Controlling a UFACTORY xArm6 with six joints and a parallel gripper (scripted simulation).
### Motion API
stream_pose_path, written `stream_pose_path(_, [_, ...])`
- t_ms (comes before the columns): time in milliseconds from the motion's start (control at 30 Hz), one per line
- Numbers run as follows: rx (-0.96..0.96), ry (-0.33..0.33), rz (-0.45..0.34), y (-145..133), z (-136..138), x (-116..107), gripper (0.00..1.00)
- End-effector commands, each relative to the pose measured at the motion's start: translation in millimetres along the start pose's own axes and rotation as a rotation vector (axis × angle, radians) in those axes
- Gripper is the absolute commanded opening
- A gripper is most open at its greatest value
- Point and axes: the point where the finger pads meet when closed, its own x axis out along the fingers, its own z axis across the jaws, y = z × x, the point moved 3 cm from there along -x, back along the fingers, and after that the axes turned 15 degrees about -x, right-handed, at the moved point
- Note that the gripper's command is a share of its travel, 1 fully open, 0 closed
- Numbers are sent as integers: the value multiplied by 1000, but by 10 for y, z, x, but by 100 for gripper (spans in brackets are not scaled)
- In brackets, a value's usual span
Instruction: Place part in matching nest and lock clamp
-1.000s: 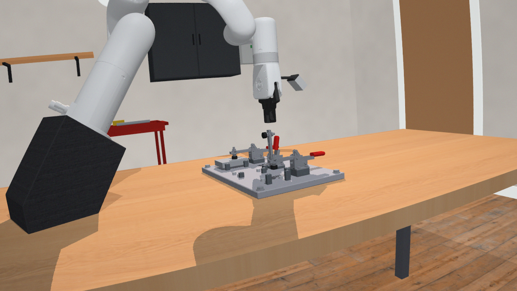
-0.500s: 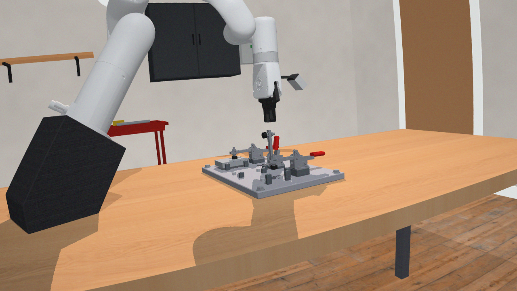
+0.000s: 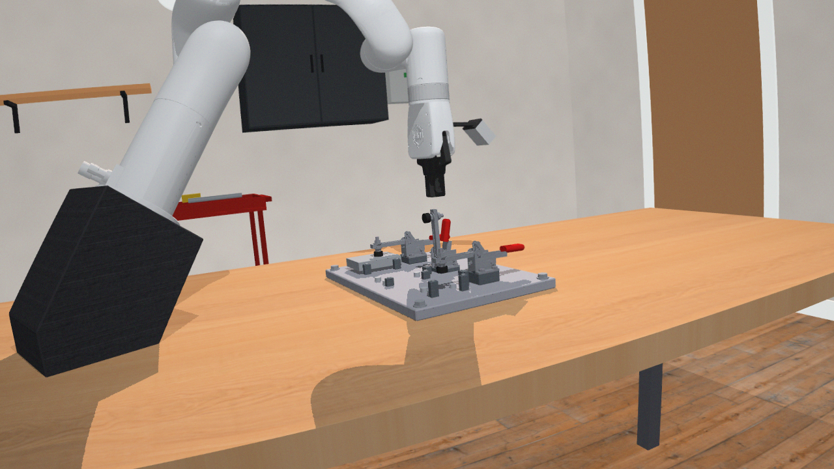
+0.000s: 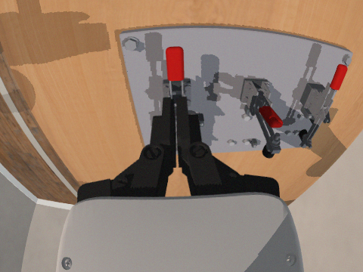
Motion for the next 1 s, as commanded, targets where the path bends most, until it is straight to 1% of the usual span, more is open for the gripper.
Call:
stream_pose_path(0, [0, -1, 4, 13, 1, -11, 0])
stream_pose_path(467, [0, -1, 4, 13, 1, -11, 0])
stream_pose_path(500, [0, -1, 4, 13, 1, -11, 100])
stream_pose_path(967, [0, -1, 4, 13, 1, -11, 100])
